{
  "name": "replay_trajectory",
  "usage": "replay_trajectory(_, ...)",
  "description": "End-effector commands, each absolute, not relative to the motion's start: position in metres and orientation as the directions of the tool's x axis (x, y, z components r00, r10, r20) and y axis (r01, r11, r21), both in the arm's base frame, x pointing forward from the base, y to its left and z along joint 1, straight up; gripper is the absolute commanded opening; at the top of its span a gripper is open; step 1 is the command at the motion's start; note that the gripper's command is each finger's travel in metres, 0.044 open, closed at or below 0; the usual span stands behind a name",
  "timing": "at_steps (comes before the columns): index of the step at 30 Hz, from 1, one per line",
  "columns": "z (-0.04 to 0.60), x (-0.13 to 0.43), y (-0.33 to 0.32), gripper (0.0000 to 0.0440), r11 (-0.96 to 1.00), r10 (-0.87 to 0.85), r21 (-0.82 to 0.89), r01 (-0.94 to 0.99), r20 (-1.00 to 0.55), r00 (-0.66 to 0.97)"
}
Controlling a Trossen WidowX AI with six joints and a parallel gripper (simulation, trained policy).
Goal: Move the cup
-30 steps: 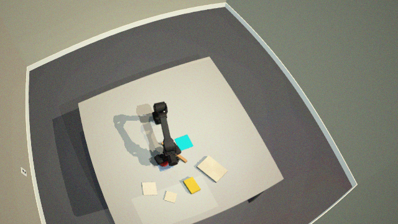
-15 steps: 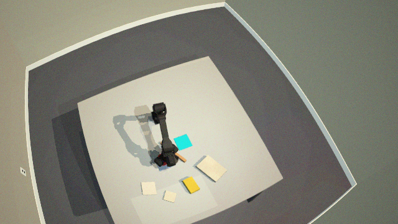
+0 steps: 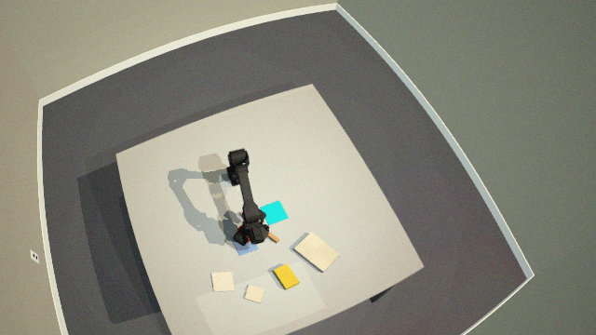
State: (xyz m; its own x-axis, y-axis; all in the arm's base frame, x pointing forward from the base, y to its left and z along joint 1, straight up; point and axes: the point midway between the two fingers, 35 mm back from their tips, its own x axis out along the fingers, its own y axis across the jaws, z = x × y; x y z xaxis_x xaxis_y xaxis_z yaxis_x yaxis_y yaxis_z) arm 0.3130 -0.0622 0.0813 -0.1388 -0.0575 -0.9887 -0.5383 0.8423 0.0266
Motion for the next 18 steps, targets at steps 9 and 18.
replay_trajectory(9, 0.116, 0.306, -0.043, 0.0, 0.788, -0.046, 0.021, -0.615, -0.995, -0.093)
replay_trajectory(18, 0.128, 0.306, -0.019, 0.0, 0.746, -0.048, 0.0, -0.666, -0.997, -0.054)
